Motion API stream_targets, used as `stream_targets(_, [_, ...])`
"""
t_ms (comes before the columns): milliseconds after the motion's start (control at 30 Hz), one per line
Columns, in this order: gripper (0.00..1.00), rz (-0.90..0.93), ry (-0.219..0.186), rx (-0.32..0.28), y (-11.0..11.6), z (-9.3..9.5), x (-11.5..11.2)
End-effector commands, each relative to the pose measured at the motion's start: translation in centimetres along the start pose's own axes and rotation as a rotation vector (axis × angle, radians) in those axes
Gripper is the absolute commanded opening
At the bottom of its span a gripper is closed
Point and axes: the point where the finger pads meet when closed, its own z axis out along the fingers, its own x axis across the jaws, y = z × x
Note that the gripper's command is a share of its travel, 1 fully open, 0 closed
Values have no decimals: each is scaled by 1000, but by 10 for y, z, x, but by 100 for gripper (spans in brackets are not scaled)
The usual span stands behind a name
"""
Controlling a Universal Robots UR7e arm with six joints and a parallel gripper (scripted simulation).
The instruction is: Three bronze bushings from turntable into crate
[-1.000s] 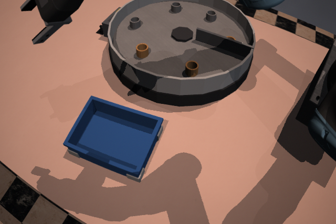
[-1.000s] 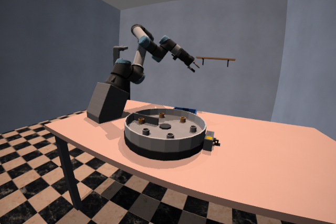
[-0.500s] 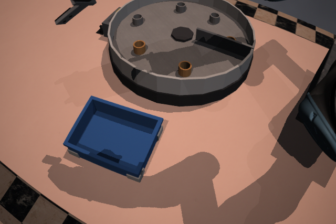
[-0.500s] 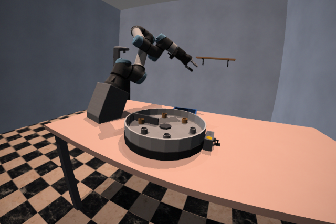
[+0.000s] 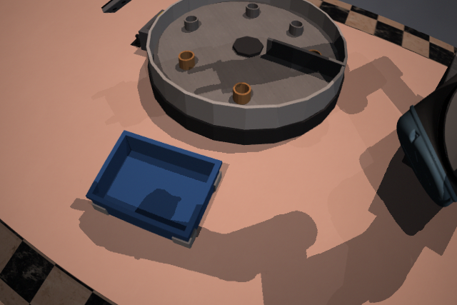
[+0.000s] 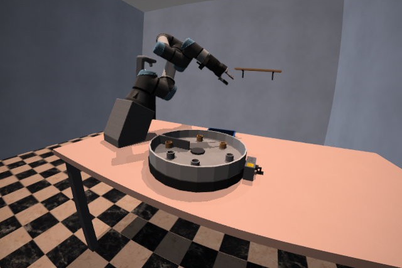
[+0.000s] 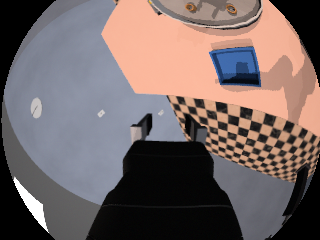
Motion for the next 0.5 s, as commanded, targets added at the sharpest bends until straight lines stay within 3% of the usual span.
stream_targets(0, [100,-2,13,0,-26,-23,-10])
stream_targets(367, [100,-2,13,0,-26,-23,-10])
stream_targets(400, [100,-1,-5,1,-34,-28,-12])
stream_targets(467, [100,-1,-5,1,-51,-41,-19])
